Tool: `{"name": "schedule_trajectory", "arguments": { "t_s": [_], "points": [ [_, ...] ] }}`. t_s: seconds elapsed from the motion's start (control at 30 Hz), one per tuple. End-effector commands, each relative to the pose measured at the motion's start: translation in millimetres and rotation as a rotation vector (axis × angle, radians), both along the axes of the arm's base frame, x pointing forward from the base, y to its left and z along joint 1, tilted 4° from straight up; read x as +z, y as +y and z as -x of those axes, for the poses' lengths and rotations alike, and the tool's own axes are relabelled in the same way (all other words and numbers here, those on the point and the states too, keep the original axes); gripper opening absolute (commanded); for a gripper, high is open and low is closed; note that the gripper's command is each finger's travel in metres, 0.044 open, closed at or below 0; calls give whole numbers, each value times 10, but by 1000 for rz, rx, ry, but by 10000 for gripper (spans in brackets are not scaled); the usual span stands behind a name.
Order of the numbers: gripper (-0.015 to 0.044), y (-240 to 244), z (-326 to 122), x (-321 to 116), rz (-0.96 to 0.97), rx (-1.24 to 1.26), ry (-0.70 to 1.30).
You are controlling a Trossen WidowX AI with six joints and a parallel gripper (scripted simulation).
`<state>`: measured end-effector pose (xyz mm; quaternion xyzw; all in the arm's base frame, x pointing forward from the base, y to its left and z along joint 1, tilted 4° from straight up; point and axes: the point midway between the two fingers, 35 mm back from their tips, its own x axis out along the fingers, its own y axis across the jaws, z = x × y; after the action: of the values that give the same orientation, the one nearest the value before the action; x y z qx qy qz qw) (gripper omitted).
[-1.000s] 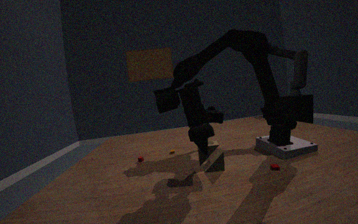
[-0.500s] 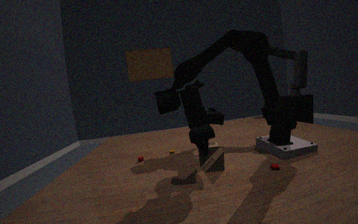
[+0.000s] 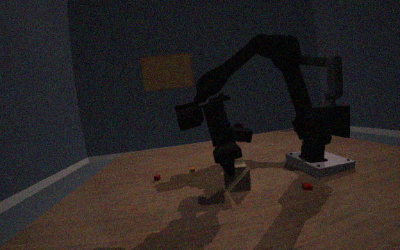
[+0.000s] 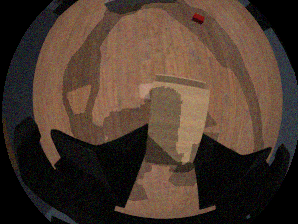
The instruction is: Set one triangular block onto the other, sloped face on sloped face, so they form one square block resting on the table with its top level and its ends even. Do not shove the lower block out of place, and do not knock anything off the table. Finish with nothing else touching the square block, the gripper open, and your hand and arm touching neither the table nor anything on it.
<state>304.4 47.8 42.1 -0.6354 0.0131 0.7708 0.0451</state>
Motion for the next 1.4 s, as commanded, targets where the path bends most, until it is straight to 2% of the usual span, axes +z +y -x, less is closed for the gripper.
{"name": "schedule_trajectory", "arguments": {
  "t_s": [0.0, 1.37],
  "points": [
    [0, 10, 16, -23, -4, -4, 1],
    [0, 16, 51, -95, -4, -4, 1]
  ]
}}
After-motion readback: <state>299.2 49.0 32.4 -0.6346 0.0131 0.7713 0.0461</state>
